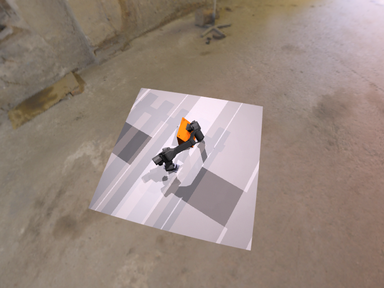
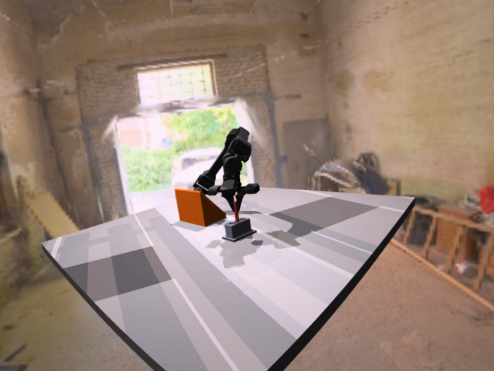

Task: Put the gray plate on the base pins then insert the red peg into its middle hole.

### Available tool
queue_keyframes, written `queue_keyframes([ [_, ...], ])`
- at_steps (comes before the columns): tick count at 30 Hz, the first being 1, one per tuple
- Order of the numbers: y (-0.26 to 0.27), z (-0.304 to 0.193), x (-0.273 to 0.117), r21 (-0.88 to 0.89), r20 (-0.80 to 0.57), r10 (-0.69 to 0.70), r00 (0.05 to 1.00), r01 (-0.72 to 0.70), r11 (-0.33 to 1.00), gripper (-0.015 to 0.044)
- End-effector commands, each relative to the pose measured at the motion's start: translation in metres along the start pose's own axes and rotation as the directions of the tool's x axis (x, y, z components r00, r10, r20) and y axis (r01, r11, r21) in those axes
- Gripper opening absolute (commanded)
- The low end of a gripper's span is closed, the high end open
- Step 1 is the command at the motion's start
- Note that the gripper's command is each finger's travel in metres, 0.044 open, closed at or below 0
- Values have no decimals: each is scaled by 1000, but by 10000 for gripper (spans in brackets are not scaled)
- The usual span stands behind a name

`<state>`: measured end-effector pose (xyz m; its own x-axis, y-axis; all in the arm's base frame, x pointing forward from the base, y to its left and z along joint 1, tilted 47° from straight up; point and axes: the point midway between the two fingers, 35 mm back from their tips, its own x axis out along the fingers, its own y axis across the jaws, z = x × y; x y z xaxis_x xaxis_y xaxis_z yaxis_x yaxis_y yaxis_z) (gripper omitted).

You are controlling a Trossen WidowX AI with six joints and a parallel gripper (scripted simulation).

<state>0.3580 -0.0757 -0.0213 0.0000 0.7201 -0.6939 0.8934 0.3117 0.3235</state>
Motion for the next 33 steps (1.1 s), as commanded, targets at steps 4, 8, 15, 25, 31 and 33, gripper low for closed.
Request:
queue_keyframes([
  [4,0,0,0,0,0,0,1000,0,1000,0],
  [8,0,0,0,0,0,0,1000,0,1000,0],
  [15,0,0,0,0,0,0,1000,0,1000,150],
  [25,0,0,0,0,0,0,1000,0,1000,150],
  [31,0,0,-4,7,-5,1,1000,-1,1000,150],
  [33,0,0,-6,9,-6,2,1000,-2,1000,150],
])
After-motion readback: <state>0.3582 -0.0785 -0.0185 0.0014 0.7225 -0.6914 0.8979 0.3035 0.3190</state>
